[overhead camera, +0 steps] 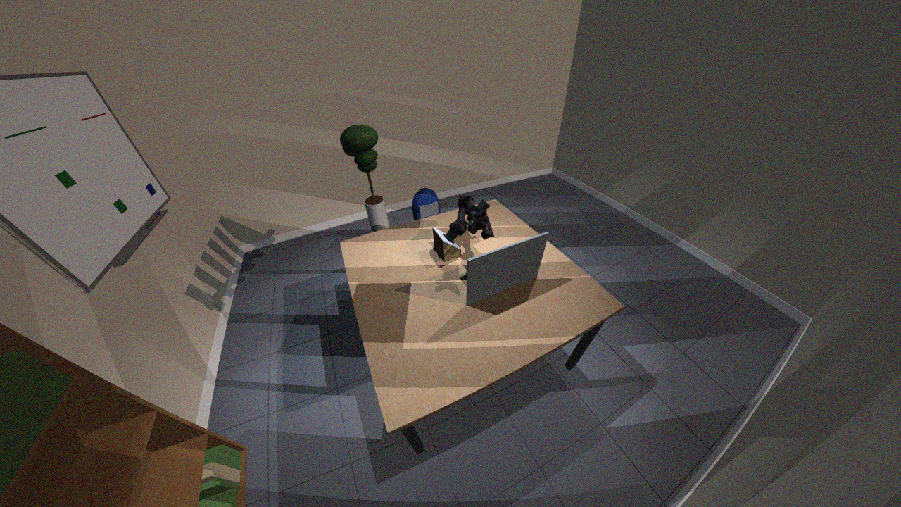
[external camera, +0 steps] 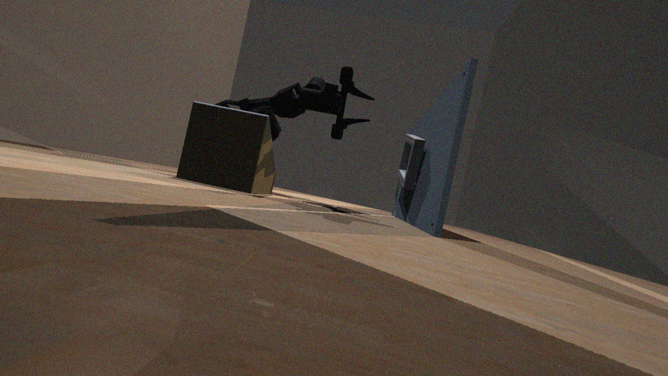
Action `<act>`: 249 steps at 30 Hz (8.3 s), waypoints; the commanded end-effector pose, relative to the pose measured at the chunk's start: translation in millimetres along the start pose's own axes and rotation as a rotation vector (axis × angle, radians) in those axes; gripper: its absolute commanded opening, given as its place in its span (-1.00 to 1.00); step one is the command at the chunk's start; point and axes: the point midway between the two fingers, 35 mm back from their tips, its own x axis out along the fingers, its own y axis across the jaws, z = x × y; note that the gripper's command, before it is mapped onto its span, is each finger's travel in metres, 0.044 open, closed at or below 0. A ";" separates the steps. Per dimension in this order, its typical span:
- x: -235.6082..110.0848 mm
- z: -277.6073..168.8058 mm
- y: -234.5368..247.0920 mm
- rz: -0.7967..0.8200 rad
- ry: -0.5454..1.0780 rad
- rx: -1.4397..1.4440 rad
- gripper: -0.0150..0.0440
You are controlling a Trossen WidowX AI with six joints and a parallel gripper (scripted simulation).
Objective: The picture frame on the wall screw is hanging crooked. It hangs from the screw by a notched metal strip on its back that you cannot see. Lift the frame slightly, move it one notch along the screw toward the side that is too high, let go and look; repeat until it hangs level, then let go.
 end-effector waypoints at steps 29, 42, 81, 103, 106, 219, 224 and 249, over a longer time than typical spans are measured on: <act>7.4 15.3 -58.3 -0.002 0.006 0.006 0.39; 13.2 14.7 -58.6 -0.002 0.007 0.006 0.39; 98.5 13.5 -58.5 0.000 0.010 0.006 0.39; 132.8 13.3 -58.5 0.001 0.012 0.006 0.39; 133.1 13.3 -58.5 0.001 0.012 0.006 0.39; 133.1 13.6 -51.3 0.001 0.012 0.006 -0.49; 133.1 13.6 -51.9 0.001 0.012 0.006 -0.49; 133.1 11.5 -50.9 0.001 0.012 0.006 -0.49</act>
